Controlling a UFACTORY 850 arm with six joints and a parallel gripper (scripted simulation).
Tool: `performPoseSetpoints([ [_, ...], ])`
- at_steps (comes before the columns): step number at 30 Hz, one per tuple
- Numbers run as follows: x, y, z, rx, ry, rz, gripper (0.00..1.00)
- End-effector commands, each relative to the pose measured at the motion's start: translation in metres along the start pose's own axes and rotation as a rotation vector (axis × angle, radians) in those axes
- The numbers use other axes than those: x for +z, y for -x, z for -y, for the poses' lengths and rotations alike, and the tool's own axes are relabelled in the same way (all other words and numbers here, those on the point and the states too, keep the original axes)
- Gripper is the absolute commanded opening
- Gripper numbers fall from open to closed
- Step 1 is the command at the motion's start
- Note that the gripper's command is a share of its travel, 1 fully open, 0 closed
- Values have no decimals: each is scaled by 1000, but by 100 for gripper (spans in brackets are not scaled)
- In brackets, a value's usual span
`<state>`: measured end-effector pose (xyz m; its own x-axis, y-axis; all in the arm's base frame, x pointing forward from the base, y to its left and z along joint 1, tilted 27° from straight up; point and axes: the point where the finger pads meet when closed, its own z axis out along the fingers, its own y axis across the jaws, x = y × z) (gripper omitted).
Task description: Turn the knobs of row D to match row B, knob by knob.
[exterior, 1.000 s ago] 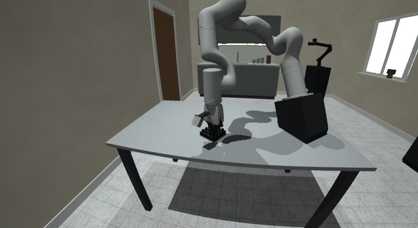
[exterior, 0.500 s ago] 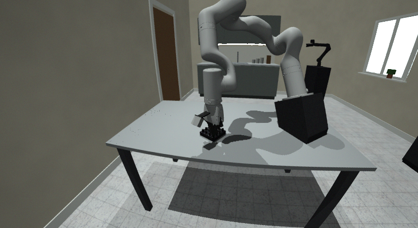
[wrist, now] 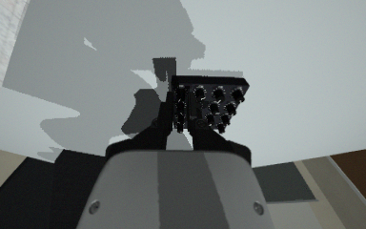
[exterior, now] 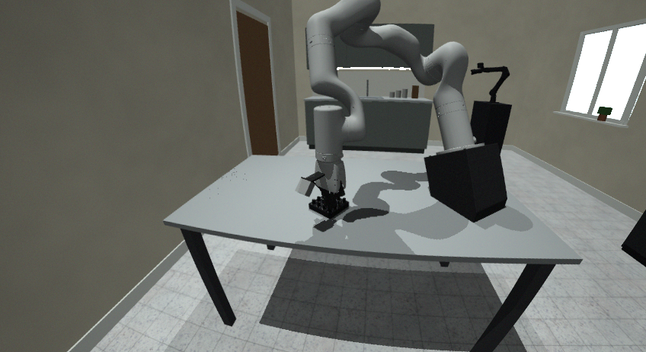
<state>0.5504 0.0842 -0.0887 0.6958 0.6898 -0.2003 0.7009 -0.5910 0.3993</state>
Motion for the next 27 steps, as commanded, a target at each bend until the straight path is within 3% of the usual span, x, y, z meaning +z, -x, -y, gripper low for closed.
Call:
performPoseSetpoints([
  [1,-1,-1,0,0,1,-1,19],
  [27,11,-1,0,0,1,-1,19],
])
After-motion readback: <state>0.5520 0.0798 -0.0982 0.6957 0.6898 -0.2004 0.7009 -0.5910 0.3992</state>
